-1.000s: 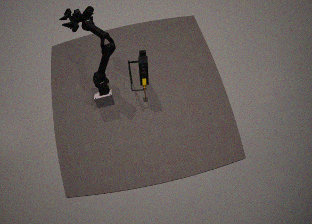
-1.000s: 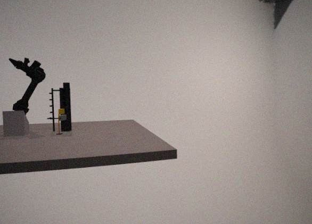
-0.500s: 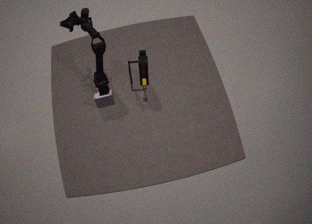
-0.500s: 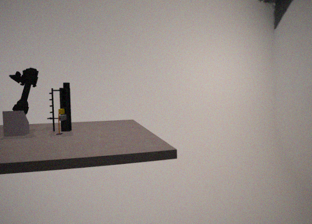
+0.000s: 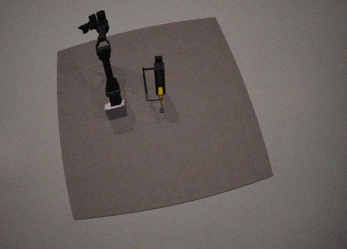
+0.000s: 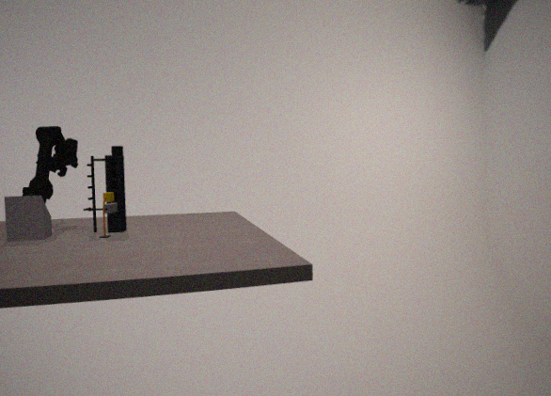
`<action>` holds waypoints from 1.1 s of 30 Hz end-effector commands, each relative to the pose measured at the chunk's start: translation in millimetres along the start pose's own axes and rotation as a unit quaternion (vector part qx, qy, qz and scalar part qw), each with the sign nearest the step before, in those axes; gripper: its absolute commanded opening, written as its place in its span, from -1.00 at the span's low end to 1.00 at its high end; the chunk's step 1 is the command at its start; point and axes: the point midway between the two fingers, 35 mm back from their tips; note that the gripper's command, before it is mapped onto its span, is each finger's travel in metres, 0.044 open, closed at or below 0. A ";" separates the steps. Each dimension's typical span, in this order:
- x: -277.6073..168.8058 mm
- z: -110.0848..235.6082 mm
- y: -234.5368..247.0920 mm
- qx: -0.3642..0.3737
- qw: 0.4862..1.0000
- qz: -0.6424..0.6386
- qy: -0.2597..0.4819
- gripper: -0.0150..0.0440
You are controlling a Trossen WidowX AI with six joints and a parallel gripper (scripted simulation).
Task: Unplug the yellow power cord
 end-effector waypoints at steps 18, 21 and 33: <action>-39.1 161.1 -189.5 -0.354 0.910 -0.206 -0.062 0.05; -46.5 195.4 -205.7 -0.399 0.883 -0.232 -0.079 0.05; -83.1 345.1 -234.1 -0.556 0.748 -0.326 -0.162 0.05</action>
Point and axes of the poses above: the point midway between the two fingers, 35 mm back from their tips, its own z axis back along the fingers, its own y axis across the jaws, x = y × z, and after that the axes turned 15 degrees about -z, right-handed
